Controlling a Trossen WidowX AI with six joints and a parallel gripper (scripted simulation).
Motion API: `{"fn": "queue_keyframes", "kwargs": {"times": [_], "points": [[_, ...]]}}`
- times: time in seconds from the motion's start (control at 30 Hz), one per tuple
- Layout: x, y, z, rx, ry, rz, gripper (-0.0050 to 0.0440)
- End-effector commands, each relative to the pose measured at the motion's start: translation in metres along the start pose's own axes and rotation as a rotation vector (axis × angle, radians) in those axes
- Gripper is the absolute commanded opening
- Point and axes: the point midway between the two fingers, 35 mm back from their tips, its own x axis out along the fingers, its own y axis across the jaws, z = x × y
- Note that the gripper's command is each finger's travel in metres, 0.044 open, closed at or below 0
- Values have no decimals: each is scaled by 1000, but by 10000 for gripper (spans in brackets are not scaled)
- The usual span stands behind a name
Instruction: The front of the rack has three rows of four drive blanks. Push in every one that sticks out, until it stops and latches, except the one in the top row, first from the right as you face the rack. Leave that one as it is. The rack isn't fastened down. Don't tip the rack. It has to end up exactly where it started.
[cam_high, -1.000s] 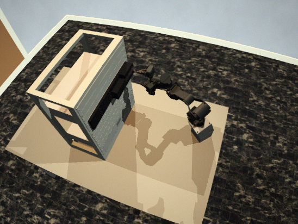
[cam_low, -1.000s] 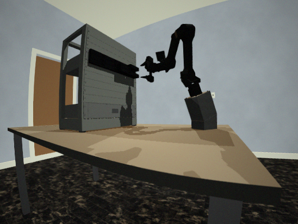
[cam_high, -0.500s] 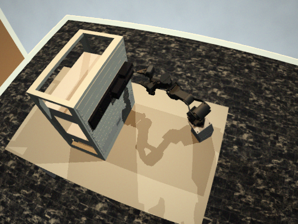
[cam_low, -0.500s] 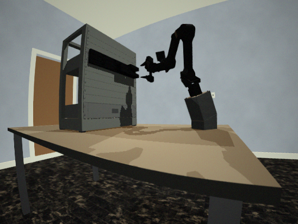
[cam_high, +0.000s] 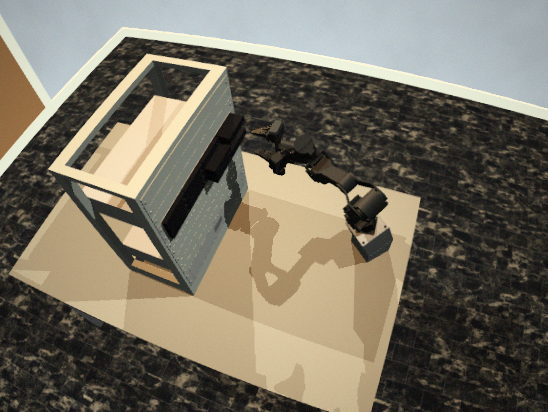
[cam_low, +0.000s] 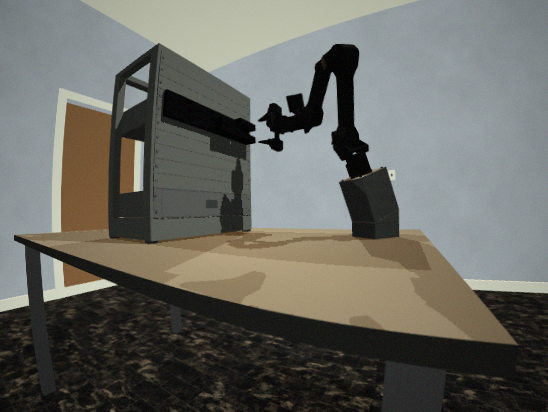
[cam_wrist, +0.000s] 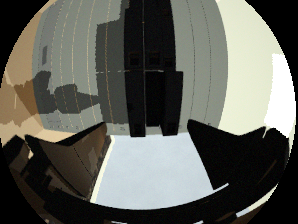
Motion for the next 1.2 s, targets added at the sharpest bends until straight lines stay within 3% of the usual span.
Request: {"fn": "queue_keyframes", "kwargs": {"times": [0.0,0.17,0.2,1.17], "points": [[1,-8,2,-14,-3,-21,440],[1,-8,2,-14,-3,-21,440],[1,-8,2,-14,-3,-21,0],[1,-8,2,-14,-3,-21,0]]}}
